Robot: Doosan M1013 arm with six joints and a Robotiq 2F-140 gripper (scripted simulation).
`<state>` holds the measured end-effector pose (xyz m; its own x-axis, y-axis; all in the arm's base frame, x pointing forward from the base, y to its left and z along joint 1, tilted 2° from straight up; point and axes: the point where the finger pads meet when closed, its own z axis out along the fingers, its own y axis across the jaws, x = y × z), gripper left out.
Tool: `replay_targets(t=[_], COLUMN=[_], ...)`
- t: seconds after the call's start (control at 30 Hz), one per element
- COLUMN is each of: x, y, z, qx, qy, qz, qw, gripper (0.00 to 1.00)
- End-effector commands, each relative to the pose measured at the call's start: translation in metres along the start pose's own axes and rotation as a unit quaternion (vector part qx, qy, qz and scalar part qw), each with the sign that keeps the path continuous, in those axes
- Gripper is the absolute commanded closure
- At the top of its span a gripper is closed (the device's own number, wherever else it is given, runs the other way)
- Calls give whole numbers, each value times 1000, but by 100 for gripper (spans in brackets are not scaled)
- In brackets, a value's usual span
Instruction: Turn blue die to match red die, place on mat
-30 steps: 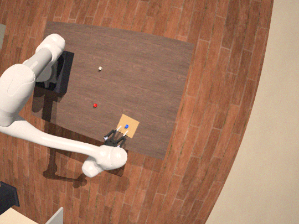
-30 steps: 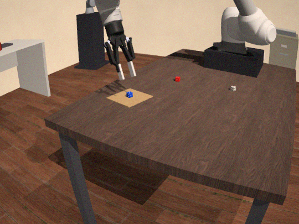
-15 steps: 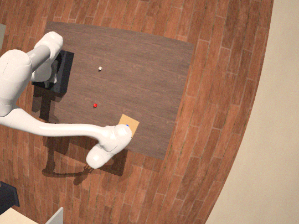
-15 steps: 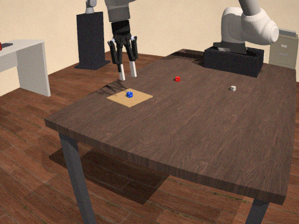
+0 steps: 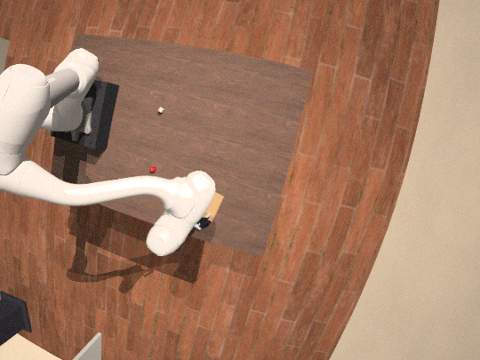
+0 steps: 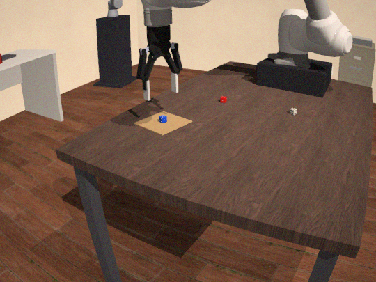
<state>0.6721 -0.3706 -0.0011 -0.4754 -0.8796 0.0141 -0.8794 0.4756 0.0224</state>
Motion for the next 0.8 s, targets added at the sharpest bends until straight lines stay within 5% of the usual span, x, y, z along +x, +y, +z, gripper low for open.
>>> replay_targets(t=[0.0,0.43,0.77], x=[0,0,0], y=[0,0,0], z=[0,-2,-25], qx=[2,2,2], qy=[5,5,5], qz=[0,0,0], qw=[1000,1000,1000], gripper=[0,0,0])
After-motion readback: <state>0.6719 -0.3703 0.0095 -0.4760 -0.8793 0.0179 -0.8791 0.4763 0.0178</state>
